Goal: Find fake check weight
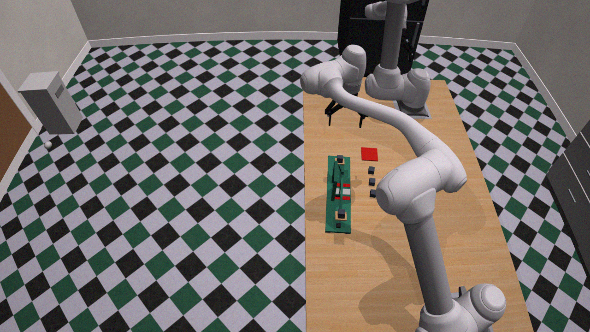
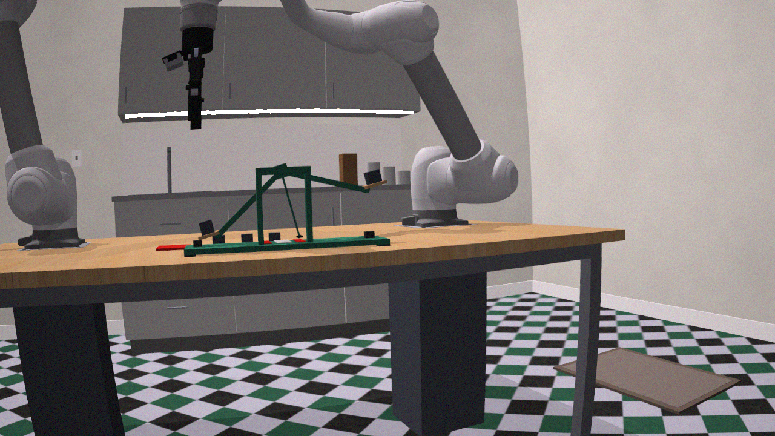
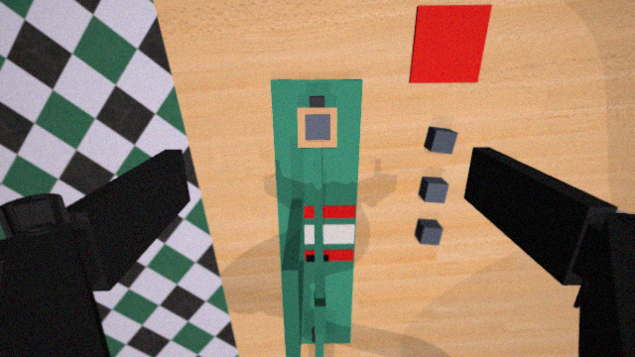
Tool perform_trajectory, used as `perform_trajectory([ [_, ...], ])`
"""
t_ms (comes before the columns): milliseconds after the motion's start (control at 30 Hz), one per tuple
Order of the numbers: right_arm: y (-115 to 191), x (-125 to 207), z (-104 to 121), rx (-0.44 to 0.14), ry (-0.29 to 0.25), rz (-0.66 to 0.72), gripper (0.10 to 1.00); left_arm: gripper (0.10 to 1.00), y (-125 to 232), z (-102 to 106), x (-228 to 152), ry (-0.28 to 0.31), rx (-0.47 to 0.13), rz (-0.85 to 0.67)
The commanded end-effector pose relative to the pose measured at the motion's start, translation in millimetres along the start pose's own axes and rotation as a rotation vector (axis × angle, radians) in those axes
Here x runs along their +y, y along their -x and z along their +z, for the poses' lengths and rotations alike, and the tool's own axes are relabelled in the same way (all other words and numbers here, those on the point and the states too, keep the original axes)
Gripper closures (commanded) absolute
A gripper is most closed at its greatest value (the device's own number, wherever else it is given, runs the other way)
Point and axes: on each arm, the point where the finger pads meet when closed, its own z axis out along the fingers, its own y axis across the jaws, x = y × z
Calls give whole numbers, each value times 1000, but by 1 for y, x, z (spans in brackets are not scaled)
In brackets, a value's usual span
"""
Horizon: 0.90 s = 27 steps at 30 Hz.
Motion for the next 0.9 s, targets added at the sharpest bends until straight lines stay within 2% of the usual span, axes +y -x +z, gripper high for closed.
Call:
perform_trajectory([
  [0,0,0,-1,1,0,0,98,98,3,-2,5,-2,2,0],
  [267,0,0,-1,1,0,0,98,98,15,-2,32,-2,2,0],
  [700,0,0,-1,1,0,0,98,98,66,-2,140,-2,2,0],
  [867,0,0,-1,1,0,0,98,98,74,-2,157,-2,2,0],
])
